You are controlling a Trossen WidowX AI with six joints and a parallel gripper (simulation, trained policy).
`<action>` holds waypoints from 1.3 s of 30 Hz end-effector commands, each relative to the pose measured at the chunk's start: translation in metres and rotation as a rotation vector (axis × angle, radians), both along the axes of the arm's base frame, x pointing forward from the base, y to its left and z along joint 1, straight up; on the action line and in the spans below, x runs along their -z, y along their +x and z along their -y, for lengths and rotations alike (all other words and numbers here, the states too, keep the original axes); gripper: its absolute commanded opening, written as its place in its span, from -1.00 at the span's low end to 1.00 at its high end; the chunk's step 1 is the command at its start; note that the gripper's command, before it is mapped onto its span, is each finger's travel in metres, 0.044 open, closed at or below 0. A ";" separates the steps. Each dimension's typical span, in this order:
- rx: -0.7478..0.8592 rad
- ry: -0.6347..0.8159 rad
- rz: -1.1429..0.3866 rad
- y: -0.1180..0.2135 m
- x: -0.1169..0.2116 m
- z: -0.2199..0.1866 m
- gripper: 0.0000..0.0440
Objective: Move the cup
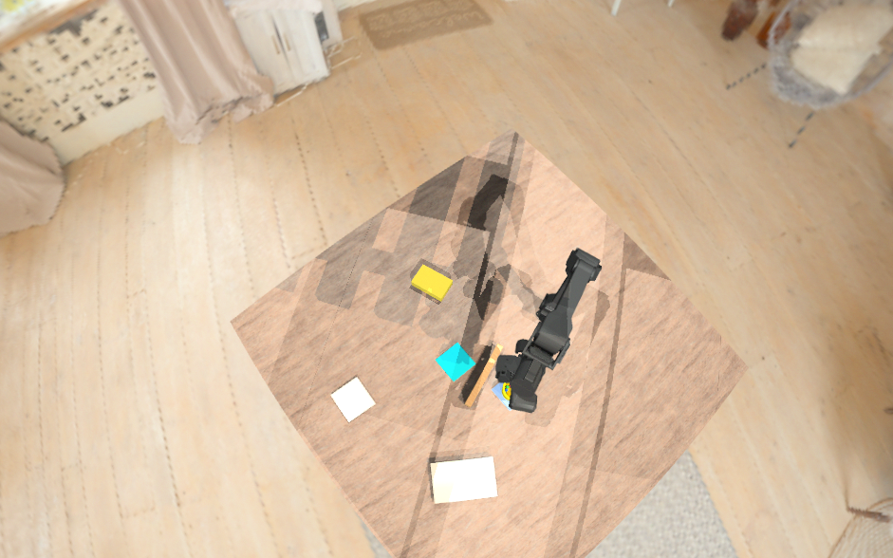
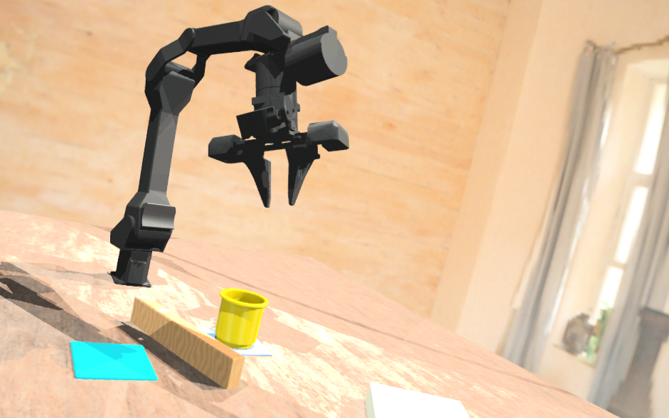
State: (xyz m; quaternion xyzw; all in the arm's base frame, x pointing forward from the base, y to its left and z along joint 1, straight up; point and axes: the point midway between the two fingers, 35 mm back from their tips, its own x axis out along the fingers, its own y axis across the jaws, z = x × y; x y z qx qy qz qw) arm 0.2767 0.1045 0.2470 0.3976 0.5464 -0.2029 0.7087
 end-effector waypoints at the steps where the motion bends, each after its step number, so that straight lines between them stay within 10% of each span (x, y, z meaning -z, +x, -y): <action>1: 0.024 -0.027 -0.068 -0.004 0.012 0.003 -0.28; 39: 0.148 -0.245 -0.442 -0.032 0.115 0.020 -0.13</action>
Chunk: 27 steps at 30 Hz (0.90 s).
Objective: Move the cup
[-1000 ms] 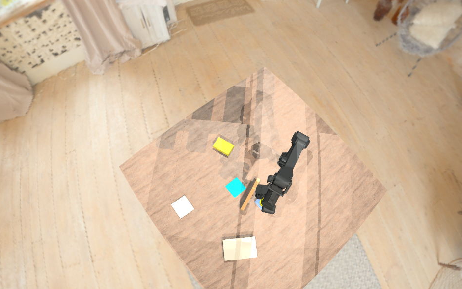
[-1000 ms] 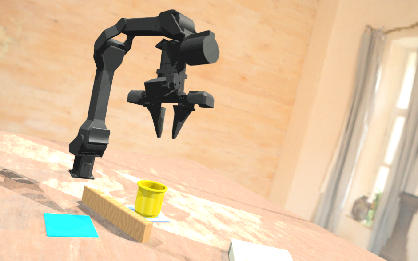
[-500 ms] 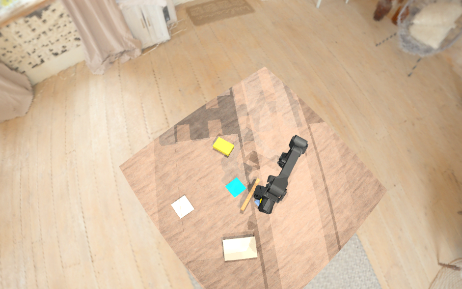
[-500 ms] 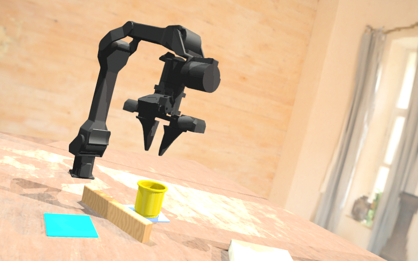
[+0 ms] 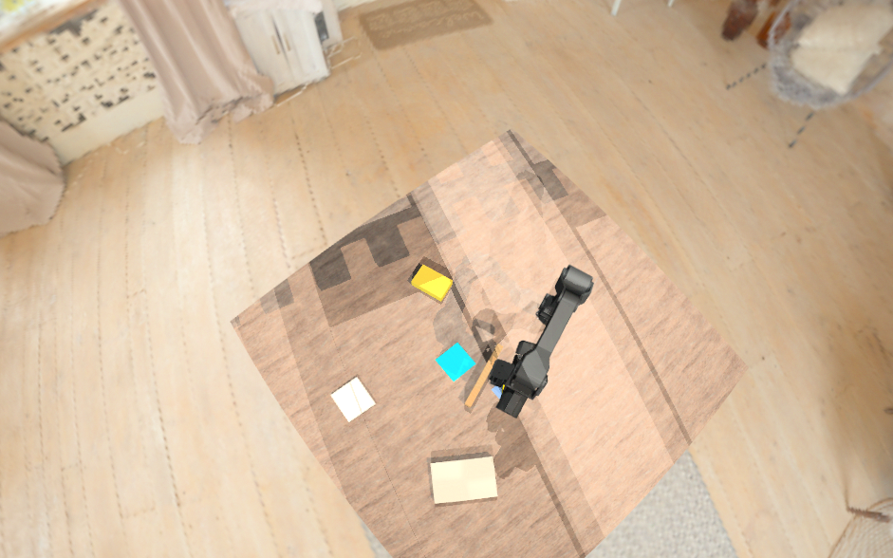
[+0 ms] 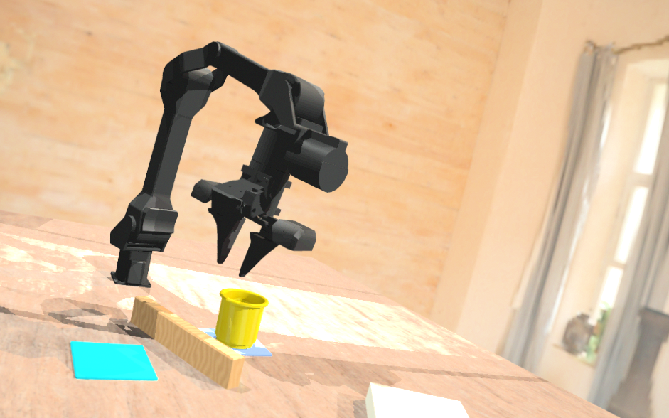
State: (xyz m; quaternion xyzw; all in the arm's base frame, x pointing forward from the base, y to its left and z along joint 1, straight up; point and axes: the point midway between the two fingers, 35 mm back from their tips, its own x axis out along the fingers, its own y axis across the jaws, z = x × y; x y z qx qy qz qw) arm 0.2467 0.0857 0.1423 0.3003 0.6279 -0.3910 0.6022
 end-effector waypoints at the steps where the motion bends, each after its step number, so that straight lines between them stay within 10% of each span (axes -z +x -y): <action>1: 0.006 -0.021 -0.020 -0.003 0.013 0.001 -0.13; 23: -0.081 -0.044 -0.073 -0.013 0.078 0.001 -0.11; 27: -0.116 -0.040 -0.067 -0.013 0.085 0.002 -0.49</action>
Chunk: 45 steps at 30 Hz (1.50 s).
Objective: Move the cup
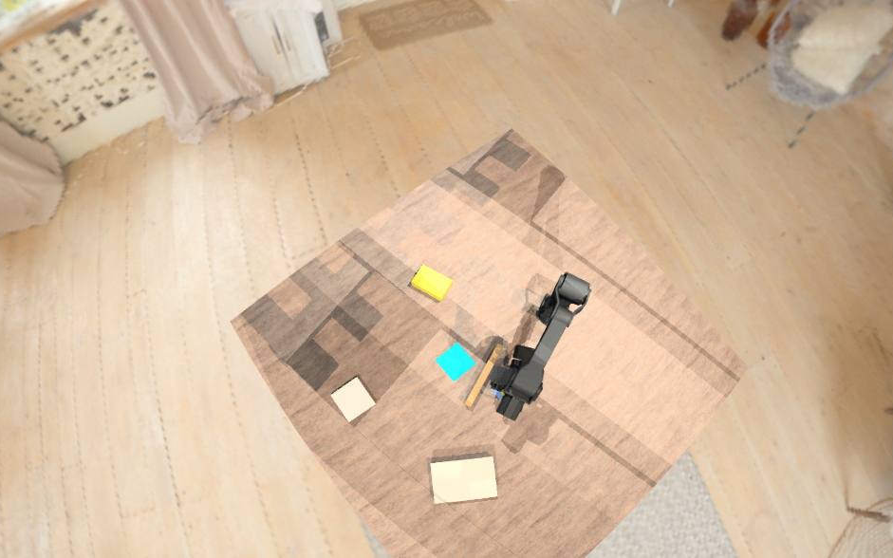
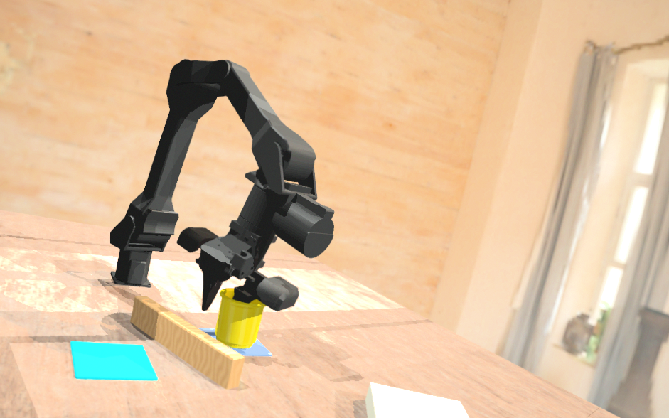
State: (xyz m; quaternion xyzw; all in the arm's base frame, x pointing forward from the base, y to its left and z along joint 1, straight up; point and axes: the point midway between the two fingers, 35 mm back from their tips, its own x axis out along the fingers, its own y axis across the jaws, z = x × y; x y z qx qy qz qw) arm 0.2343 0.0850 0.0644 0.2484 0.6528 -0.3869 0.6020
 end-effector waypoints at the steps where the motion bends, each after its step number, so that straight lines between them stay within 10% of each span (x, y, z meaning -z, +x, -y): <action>1: -0.038 0.000 0.003 0.000 0.008 0.002 -0.59; 6: -0.065 0.003 0.015 0.001 0.006 0.004 -1.00; 45: 0.191 0.073 0.273 0.044 -0.088 0.048 -1.00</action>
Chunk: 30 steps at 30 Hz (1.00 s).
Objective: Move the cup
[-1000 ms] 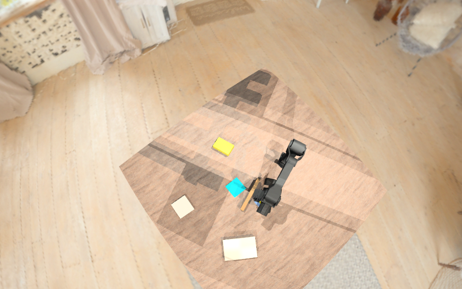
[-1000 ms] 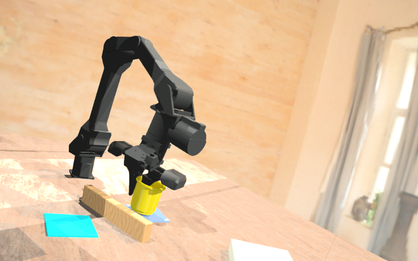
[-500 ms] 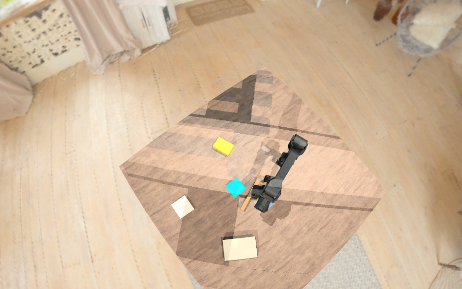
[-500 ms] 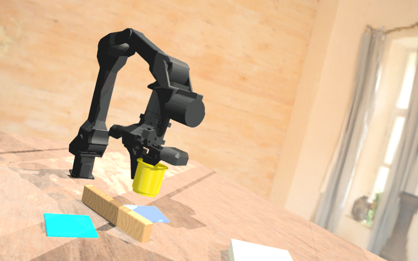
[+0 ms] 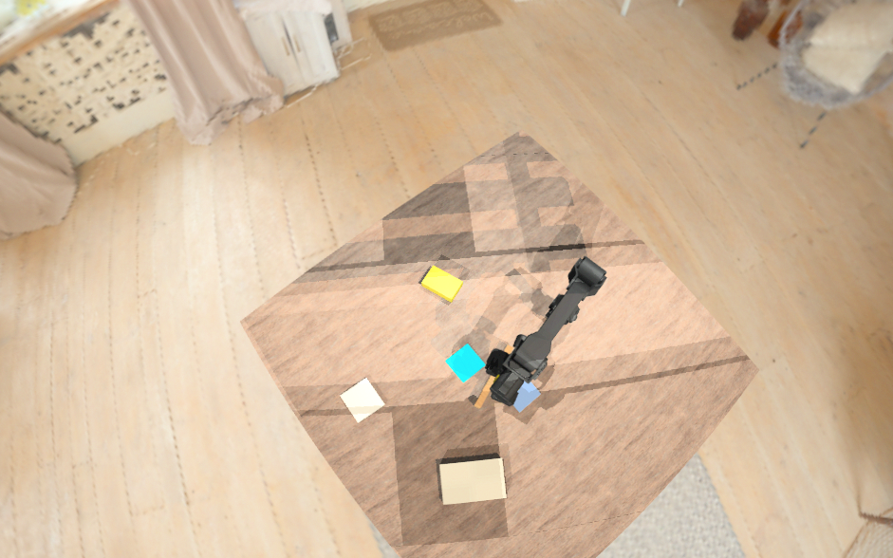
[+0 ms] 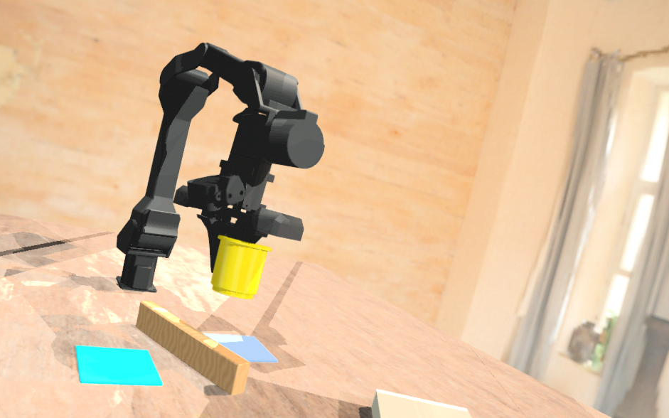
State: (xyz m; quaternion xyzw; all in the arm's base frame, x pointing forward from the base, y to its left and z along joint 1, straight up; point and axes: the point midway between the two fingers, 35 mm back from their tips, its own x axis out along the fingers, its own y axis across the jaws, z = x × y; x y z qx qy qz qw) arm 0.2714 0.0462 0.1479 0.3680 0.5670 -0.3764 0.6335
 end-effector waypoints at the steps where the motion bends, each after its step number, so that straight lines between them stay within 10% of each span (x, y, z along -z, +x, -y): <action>1: 0.037 -0.002 0.037 0.009 -0.005 0.012 -1.00; 30: 0.216 -0.035 0.160 0.050 0.023 0.097 -1.00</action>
